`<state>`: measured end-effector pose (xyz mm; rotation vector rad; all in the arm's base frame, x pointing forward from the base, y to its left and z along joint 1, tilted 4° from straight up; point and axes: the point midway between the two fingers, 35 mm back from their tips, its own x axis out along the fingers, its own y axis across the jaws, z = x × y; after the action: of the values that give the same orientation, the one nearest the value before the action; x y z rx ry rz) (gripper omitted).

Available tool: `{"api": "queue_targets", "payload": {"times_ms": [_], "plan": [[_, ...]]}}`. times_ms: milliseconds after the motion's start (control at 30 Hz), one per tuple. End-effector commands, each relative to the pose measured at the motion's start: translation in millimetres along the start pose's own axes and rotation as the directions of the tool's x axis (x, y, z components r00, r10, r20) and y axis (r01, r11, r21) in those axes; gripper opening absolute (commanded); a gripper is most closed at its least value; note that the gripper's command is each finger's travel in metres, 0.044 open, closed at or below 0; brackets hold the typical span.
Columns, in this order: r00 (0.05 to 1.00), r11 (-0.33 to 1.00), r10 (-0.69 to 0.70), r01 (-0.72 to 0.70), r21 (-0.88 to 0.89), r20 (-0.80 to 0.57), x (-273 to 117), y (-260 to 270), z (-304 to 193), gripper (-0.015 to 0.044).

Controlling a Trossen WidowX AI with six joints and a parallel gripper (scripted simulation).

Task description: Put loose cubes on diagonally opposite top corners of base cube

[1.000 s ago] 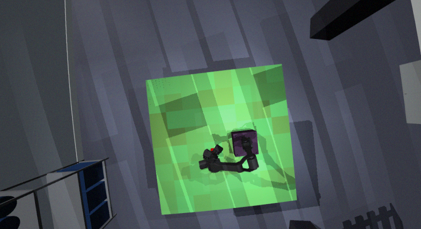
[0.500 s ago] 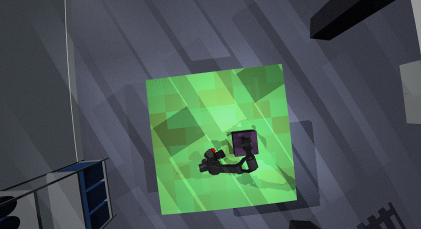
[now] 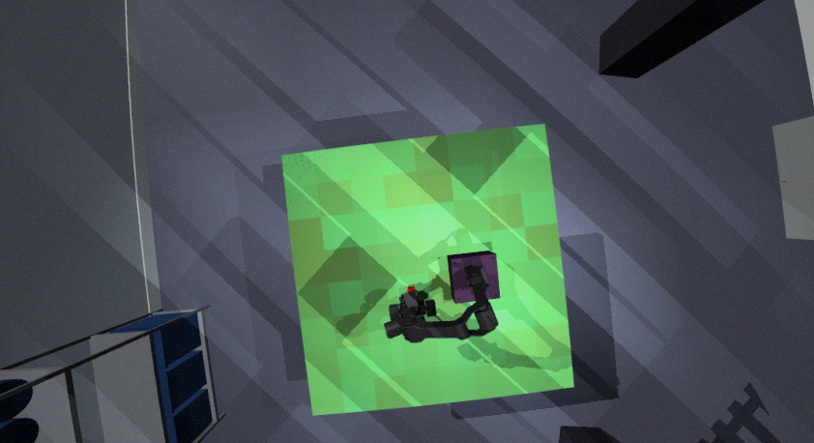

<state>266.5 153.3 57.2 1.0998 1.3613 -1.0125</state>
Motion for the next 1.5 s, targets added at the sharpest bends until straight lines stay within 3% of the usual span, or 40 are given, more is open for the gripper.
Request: {"api": "queue_targets", "payload": {"times_ms": [0, 333, 1467], "plan": [[1.000, 1.000, 0.006, -0.006, 0.020, -0.008, 0, 3, -2, 0.0105], [1.000, 0.998, 0.001, 0.001, 0.061, -0.031, 27, 2, -1, 0.0105], [1.000, 1.000, 0.006, -0.006, 0.018, -0.007, 58, 3, -3, 0.0105]]}}
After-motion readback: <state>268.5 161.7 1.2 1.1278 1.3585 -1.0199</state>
